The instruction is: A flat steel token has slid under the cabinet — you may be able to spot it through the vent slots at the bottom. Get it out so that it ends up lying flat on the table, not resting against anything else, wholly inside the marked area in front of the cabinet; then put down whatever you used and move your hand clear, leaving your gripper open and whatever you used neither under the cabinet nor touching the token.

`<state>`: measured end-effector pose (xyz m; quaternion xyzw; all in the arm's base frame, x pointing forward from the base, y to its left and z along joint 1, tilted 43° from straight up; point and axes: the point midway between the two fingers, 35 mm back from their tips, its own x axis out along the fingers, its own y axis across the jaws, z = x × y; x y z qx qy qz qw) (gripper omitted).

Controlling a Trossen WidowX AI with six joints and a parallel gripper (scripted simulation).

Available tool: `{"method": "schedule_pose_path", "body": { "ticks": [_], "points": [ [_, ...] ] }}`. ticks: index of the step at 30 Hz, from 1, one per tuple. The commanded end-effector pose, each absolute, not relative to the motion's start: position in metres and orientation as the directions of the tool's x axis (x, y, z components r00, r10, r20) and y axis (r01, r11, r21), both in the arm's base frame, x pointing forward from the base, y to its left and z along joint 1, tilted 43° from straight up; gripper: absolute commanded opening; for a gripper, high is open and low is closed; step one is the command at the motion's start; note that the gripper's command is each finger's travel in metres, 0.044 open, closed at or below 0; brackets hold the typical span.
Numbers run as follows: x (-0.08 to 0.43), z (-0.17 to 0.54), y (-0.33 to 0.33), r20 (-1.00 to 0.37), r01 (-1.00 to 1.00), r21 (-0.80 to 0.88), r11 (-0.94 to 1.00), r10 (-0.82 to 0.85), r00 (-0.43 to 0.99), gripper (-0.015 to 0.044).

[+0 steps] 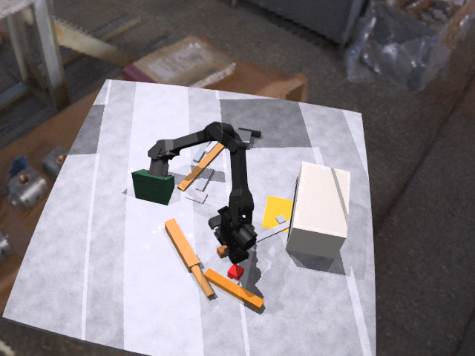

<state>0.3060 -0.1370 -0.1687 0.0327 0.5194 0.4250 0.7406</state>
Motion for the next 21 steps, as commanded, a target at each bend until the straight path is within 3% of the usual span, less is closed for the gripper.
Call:
{"method": "schedule_pose_path", "body": {
  "ticks": [1,21],
  "points": [
    [0.295,-0.175,-0.141,-0.738,-0.591,0.495,0.637,0.667,0.1,0.0],
    [0.279,-0.183,-0.154,-0.742,-0.59,0.494,0.639,0.664,0.098,0.0]
  ]
}}
